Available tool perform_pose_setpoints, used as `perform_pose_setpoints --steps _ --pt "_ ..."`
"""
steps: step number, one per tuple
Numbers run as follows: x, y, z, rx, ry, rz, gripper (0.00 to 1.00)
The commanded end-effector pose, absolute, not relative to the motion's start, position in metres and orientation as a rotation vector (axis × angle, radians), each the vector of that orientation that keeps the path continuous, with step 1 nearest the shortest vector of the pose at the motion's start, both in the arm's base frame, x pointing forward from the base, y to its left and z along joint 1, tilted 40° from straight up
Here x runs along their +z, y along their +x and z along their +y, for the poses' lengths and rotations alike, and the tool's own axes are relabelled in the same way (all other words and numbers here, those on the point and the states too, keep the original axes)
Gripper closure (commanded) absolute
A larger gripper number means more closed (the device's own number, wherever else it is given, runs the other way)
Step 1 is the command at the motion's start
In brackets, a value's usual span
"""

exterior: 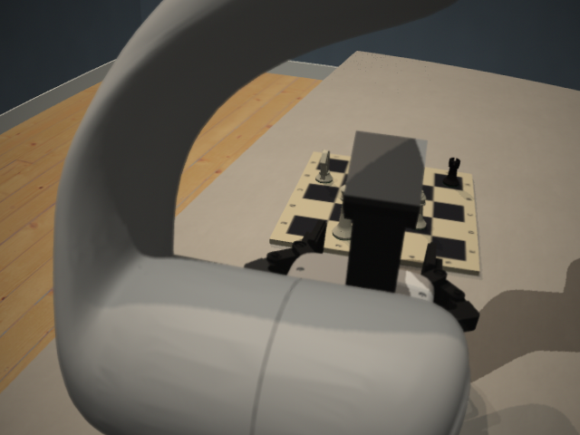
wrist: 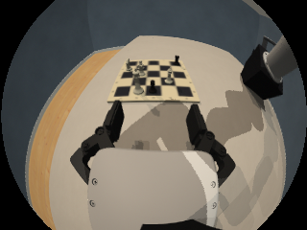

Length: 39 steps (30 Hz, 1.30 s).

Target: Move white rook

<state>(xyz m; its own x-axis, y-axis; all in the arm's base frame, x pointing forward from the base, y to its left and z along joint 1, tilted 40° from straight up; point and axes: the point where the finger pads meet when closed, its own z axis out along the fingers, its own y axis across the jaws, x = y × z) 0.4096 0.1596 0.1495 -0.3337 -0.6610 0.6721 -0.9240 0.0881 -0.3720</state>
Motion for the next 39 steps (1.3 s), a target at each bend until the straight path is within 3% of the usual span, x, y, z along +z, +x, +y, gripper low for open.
perform_pose_setpoints --steps 1,25,39 --pt "0.15 0.41 0.16 1.107 1.568 -2.043 0.0" --pt "0.153 0.409 0.158 1.107 1.568 -2.043 0.0" --pt "0.212 0.384 0.114 1.107 1.568 -2.043 0.0"
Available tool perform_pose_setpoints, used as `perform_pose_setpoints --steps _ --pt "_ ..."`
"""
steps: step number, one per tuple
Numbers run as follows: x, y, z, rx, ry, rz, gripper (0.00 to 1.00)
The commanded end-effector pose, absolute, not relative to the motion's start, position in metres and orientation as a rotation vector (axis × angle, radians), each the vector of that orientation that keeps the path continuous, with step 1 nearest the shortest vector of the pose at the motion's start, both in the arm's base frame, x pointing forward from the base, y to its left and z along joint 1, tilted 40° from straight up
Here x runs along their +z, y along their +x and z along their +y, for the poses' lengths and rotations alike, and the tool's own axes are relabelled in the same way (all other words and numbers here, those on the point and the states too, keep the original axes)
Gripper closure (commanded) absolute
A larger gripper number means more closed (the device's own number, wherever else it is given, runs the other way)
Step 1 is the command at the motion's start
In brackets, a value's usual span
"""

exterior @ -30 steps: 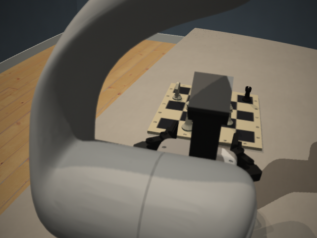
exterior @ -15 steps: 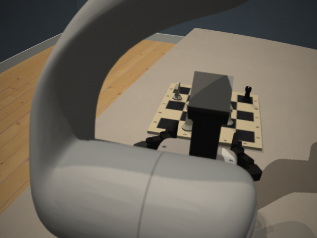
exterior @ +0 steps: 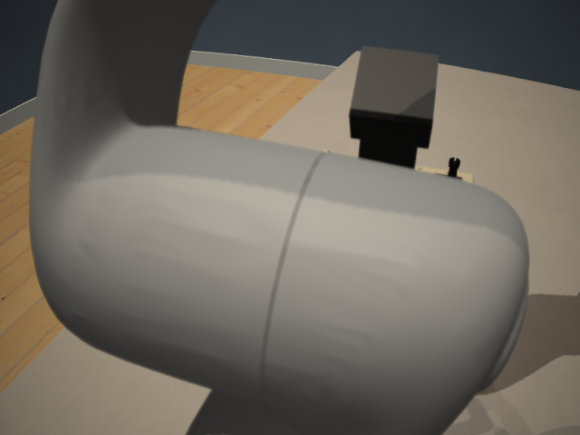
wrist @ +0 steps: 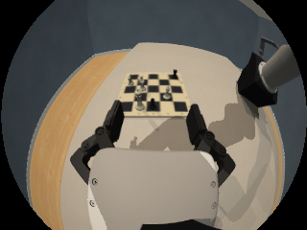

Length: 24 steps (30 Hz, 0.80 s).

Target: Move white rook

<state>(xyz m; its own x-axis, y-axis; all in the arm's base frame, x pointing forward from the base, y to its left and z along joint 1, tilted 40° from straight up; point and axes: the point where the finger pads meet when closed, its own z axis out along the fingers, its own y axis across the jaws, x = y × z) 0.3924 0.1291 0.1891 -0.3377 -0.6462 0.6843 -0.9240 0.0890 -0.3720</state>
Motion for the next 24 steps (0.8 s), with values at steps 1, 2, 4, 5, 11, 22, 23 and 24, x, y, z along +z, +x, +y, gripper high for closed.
perform_pose_setpoints --steps 1,2,4,5,11,22,23,24 --pt "0.212 0.384 0.114 1.107 1.568 -2.043 0.0" --pt "0.212 0.384 0.114 1.107 1.568 -2.043 0.0" --pt "0.217 0.382 0.111 1.107 1.568 -2.043 0.0" --pt "0.218 0.381 0.11 1.107 1.568 -2.043 0.0" --pt "0.219 0.381 0.109 1.107 1.568 -2.043 0.0" --pt "0.206 0.39 0.092 0.927 1.46 -2.286 0.0" --pt "0.206 0.39 0.092 0.927 1.46 -2.286 0.0" --pt "0.203 0.392 0.086 0.87 1.426 -2.357 0.0"
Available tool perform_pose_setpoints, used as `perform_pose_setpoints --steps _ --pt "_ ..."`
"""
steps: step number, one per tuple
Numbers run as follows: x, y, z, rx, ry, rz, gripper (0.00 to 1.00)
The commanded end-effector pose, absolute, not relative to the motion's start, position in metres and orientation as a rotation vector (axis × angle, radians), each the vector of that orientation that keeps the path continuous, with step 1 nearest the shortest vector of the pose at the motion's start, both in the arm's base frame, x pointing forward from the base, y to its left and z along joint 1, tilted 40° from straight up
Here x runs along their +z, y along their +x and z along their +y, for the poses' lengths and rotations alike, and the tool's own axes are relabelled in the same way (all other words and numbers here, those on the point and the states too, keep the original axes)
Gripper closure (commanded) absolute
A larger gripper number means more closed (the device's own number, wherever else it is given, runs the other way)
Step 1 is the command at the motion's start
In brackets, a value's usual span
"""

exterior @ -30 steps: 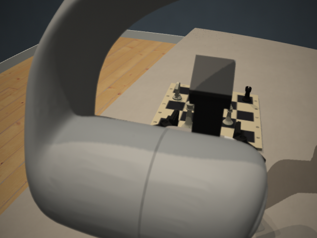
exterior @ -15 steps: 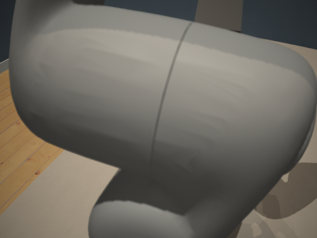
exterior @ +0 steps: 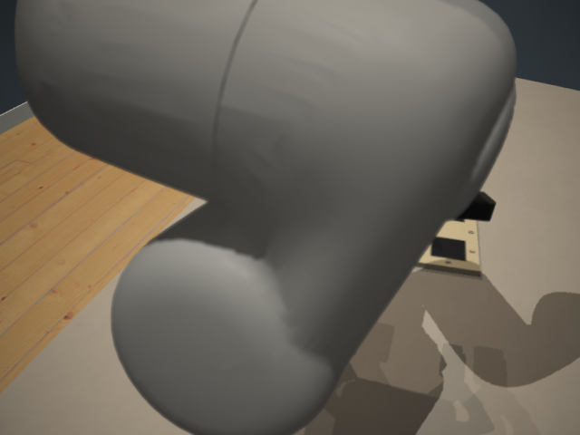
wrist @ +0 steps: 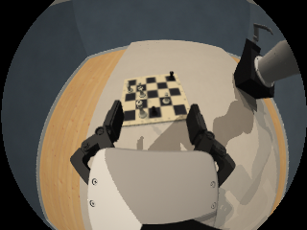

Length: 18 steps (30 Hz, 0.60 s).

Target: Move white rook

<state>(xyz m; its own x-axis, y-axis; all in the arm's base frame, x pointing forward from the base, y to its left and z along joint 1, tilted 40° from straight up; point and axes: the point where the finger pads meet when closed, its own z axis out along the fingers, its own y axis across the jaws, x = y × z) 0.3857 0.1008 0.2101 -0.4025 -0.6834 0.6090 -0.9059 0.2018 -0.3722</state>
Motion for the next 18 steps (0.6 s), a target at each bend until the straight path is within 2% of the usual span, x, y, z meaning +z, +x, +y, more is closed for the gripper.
perform_pose_setpoints --steps 1,8,9,12,15,18 --pt "0.203 0.392 0.086 0.87 1.426 -2.357 0.0" --pt "0.195 0.398 0.071 0.71 1.332 -2.532 0.0" --pt "0.191 0.401 0.063 0.609 1.267 -2.633 0.0" --pt "0.191 0.401 0.063 0.609 1.267 -2.633 0.0" --pt "0.182 0.411 0.042 0.383 1.108 -2.831 0.0" --pt "0.182 0.411 0.042 0.347 1.087 -2.859 0.0"
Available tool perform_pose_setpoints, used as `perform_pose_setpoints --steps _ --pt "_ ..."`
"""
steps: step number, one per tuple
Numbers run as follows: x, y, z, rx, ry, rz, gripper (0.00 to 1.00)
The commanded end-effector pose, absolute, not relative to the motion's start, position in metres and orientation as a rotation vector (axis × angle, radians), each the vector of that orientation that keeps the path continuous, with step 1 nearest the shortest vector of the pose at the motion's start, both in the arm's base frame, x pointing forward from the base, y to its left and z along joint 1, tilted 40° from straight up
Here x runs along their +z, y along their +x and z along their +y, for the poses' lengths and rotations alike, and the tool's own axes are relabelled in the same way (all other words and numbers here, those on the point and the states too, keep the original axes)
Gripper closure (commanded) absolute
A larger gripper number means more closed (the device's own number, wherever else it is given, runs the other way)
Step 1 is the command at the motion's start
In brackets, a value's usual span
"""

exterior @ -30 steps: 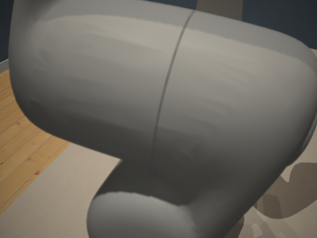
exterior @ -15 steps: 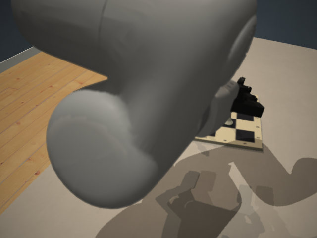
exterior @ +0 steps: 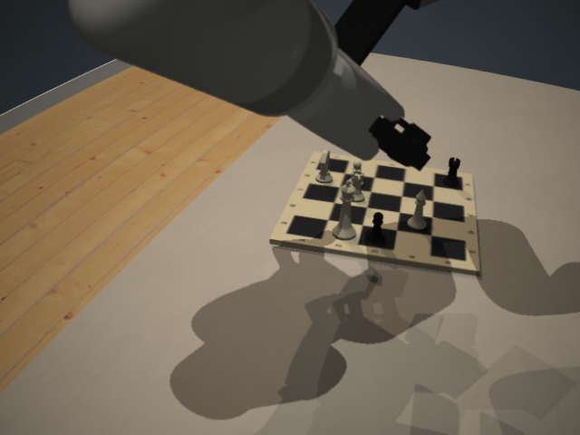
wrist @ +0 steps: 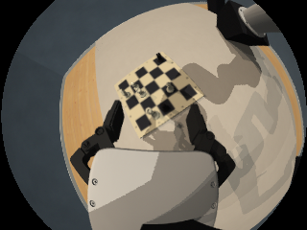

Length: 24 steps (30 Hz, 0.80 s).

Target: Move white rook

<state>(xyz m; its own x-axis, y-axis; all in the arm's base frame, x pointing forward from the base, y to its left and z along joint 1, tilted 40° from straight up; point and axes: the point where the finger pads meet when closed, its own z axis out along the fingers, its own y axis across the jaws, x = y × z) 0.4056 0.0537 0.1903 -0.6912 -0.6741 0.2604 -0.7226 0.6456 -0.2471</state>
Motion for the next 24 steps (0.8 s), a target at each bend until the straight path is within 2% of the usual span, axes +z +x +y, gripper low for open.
perform_pose_setpoints --steps 1,3,9,11,12,24 --pt "0.175 0.416 0.03 0.217 0.993 -2.949 0.0" --pt "0.175 0.416 0.03 0.193 0.979 -2.965 0.0" --pt "0.162 0.425 0.005 -0.15 0.722 -3.149 0.0" --pt "0.162 0.425 0.005 -0.15 0.722 -3.149 0.0" --pt "0.156 0.43 -0.007 -0.319 0.589 -3.214 0.0" --pt "0.134 0.446 -0.048 -0.932 0.067 -3.318 0.0"
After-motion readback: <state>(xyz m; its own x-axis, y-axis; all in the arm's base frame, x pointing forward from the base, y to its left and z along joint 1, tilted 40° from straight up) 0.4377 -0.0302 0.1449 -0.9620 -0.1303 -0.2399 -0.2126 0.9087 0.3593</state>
